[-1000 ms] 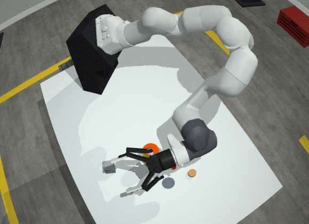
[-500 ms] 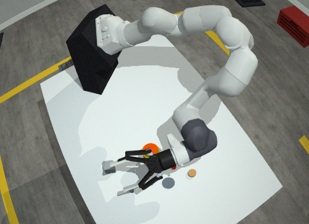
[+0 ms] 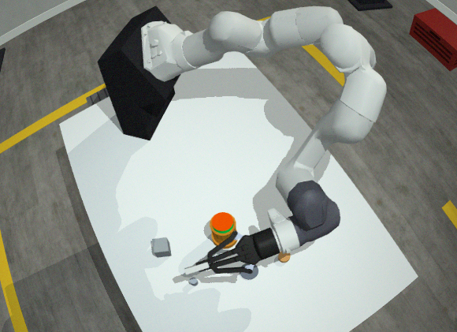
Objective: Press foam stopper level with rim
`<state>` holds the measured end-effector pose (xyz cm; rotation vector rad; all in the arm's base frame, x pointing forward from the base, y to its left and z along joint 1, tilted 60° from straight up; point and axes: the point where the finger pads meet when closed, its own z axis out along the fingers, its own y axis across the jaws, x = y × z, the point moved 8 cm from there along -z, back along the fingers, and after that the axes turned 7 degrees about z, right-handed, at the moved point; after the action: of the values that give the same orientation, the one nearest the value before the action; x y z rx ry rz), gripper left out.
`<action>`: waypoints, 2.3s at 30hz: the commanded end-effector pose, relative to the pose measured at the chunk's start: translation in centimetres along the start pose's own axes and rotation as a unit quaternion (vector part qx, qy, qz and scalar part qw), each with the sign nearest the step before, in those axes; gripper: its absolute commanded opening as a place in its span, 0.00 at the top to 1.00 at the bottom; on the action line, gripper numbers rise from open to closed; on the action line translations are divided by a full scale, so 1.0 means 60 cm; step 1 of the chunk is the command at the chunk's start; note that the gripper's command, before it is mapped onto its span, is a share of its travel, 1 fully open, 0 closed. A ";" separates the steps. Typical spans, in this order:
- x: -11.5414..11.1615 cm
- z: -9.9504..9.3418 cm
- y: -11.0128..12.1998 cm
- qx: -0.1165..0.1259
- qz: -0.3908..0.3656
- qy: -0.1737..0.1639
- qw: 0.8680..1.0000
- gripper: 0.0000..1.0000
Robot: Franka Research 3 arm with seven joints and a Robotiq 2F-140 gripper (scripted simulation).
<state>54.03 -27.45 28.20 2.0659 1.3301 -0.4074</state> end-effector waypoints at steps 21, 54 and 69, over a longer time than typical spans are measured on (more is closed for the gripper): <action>0.002 -0.094 0.033 0.055 0.318 0.006 0.947 1.00; 0.063 -0.318 0.049 0.196 0.664 0.034 0.721 1.00; 0.096 -0.425 0.039 0.270 0.748 0.026 0.606 1.00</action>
<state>57.17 -9.66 43.75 2.8539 -0.6009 0.1055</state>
